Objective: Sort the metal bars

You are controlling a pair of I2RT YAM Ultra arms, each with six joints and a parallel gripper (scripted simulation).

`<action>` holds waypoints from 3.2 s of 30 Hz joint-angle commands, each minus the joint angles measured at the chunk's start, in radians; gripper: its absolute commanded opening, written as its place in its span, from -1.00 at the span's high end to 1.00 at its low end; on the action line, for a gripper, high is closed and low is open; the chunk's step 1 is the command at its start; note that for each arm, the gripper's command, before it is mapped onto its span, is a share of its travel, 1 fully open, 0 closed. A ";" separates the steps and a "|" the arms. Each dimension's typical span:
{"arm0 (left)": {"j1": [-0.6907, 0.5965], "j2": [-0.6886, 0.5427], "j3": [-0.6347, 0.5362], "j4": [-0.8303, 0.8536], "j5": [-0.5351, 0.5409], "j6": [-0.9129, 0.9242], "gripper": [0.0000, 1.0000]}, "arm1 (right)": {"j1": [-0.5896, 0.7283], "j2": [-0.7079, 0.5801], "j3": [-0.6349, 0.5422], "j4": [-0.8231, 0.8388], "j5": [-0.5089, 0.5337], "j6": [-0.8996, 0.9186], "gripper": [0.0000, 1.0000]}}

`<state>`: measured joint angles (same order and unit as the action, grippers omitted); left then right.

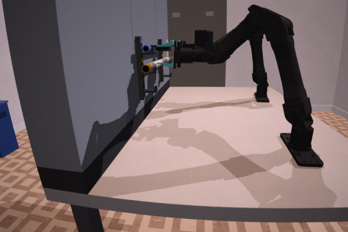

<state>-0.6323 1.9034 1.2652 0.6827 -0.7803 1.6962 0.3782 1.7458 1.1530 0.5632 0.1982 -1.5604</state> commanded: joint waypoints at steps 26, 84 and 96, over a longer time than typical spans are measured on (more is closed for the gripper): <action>-0.073 -0.095 -0.105 0.086 -0.062 0.014 -0.40 | 0.025 -0.146 -0.126 0.038 0.026 0.008 -0.37; -0.123 -0.121 -0.171 0.145 -0.095 0.043 -0.84 | 0.033 -0.221 -0.199 0.039 0.038 0.008 -0.81; -0.130 -0.120 -0.179 0.160 -0.097 0.051 -0.94 | 0.033 -0.229 -0.207 0.038 0.039 0.008 -0.91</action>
<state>-0.7509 1.8191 1.0878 0.8055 -0.8707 1.7512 0.4026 1.5528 0.9524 0.5793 0.2291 -1.5604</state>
